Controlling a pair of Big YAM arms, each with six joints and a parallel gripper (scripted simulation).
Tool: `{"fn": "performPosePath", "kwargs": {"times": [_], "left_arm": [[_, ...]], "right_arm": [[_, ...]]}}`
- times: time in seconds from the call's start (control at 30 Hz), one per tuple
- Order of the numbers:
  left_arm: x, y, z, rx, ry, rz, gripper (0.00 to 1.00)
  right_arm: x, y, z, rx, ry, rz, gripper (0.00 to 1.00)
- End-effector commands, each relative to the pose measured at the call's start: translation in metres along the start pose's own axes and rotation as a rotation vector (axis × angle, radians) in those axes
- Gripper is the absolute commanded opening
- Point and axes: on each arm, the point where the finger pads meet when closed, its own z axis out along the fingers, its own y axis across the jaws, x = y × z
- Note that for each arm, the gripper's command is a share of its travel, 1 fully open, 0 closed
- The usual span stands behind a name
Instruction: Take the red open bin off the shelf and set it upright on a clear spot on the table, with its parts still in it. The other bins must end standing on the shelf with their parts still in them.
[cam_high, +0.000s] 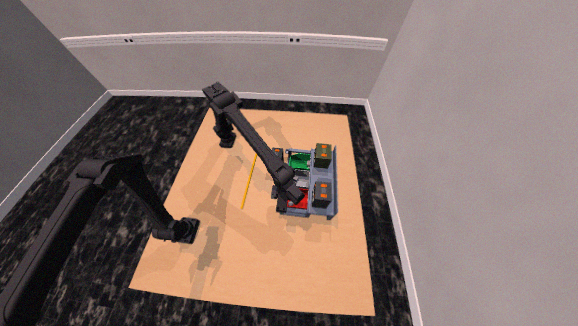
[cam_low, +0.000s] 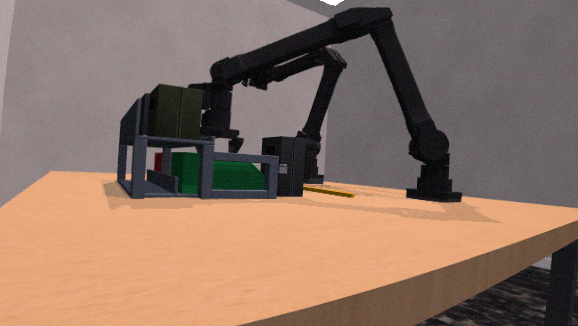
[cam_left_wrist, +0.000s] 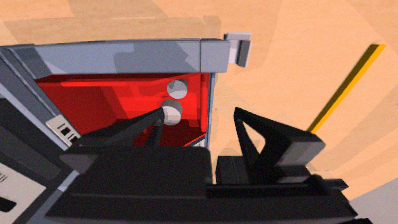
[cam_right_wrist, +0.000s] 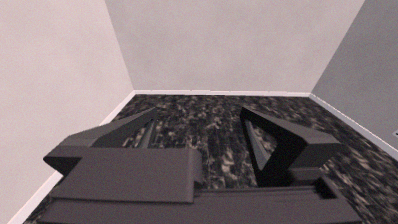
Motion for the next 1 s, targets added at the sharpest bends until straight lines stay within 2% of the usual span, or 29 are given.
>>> {"fn": "performPosePath", "kwargs": {"times": [0.0, 0.97], "left_arm": [[0.0027, 0.0032, 0.0080, 0.004, 0.001, -0.016, 0.90], [0.0076, -0.0015, 0.0139, 0.015, 0.010, -0.017, 0.90]], "right_arm": [[-0.0127, -0.0057, -0.0079, 0.007, -0.016, 0.016, 1.00], [-0.0127, -0.0057, -0.0079, 0.007, -0.016, 0.016, 1.00]]}}
